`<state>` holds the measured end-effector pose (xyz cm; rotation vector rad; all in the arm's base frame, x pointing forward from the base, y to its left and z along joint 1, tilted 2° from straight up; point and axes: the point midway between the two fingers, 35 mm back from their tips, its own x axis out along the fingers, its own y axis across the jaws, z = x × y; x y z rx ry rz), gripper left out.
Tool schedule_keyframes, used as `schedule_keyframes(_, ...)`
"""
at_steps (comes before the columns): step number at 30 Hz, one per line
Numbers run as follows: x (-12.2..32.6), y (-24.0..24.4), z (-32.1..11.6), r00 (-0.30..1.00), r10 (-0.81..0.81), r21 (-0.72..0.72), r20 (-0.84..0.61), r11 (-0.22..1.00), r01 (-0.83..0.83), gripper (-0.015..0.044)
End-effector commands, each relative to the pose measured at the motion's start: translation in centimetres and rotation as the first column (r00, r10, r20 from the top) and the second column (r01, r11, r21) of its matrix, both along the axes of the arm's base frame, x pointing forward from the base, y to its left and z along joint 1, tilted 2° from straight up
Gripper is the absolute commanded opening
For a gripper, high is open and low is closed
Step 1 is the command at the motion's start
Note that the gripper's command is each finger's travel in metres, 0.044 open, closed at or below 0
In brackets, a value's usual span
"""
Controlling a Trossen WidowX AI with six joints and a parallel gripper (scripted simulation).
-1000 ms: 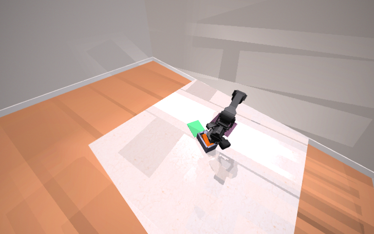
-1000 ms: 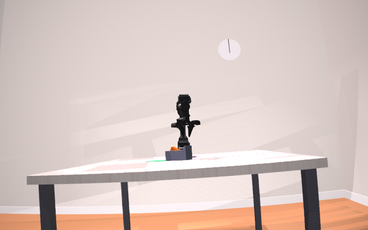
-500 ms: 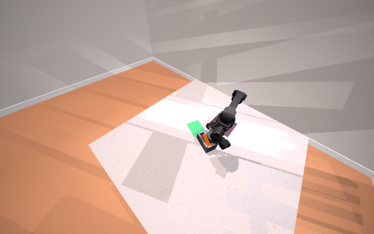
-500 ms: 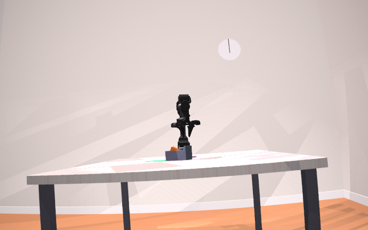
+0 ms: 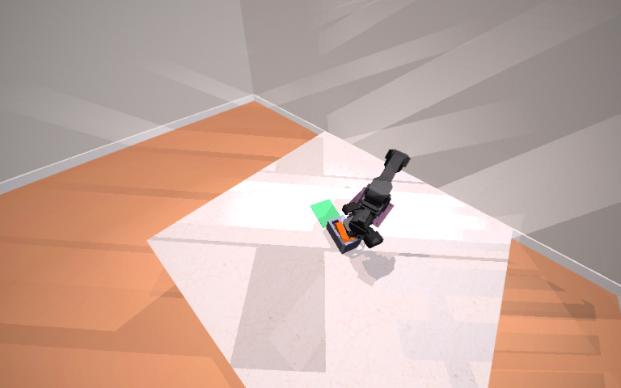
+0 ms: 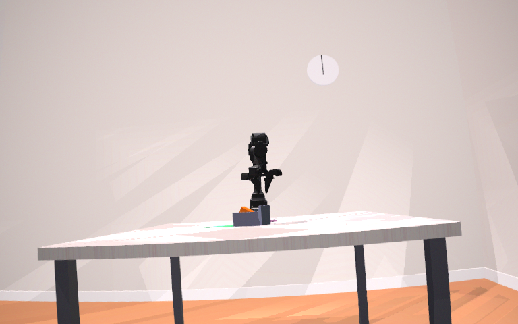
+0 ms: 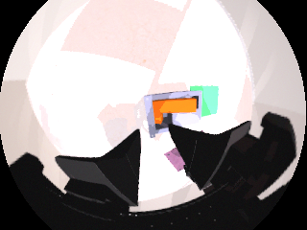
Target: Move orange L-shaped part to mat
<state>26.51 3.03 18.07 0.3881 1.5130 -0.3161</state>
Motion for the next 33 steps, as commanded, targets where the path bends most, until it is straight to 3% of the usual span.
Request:
schedule_keyframes(1, 0.0, 0.0, 0.0, 1.000, -0.001, 0.000, 0.001, 1.000, 0.001, 0.0180)
schedule_keyframes(10, 0.1, 0.0, -0.6, 1.000, 0.000, 0.000, -0.001, 1.000, 0.000, 0.0180)
schedule_keyframes(18, 0.1, 0.1, -7.0, 1.000, 0.004, -0.004, -0.010, 1.000, -0.004, 0.0180)
schedule_keyframes(33, 0.2, 0.2, -8.4, 1.000, 0.004, -0.004, -0.011, 1.000, -0.004, 0.0180)
